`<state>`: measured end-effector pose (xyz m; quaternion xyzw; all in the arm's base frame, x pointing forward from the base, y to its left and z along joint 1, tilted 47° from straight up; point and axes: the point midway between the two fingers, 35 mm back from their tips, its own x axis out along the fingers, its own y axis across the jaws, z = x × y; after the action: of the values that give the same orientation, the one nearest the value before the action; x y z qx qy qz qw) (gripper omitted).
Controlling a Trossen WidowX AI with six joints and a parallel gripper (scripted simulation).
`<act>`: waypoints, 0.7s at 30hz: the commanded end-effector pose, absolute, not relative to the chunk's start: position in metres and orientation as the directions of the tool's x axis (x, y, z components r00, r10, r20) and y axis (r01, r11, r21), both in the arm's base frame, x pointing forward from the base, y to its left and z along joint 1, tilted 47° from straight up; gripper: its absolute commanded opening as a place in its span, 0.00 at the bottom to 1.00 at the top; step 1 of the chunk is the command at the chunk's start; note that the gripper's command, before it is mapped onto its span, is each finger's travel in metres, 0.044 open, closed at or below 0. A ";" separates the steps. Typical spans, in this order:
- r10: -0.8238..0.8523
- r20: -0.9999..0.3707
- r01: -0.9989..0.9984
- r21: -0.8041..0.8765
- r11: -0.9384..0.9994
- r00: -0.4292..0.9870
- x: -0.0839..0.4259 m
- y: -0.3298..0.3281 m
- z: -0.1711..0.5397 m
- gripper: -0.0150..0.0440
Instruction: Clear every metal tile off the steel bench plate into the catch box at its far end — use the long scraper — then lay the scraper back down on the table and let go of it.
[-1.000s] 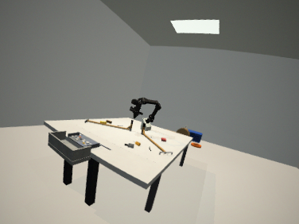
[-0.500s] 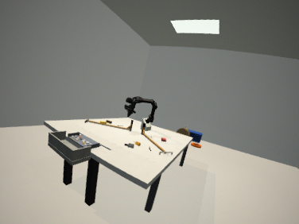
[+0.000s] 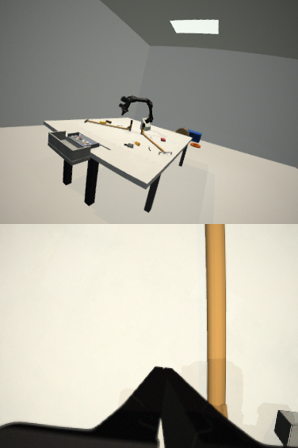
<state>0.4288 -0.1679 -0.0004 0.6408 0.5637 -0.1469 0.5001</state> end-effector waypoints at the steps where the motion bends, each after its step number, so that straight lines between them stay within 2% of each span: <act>1: 0.560 -0.759 0.837 0.511 0.197 0.332 0.429 -0.183 -0.018 0.25; 21: 0.496 -0.778 0.605 0.619 0.501 0.385 0.415 -0.248 -0.104 0.25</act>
<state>0.4186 -0.2377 -0.0886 0.5187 0.5546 -0.0509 0.6487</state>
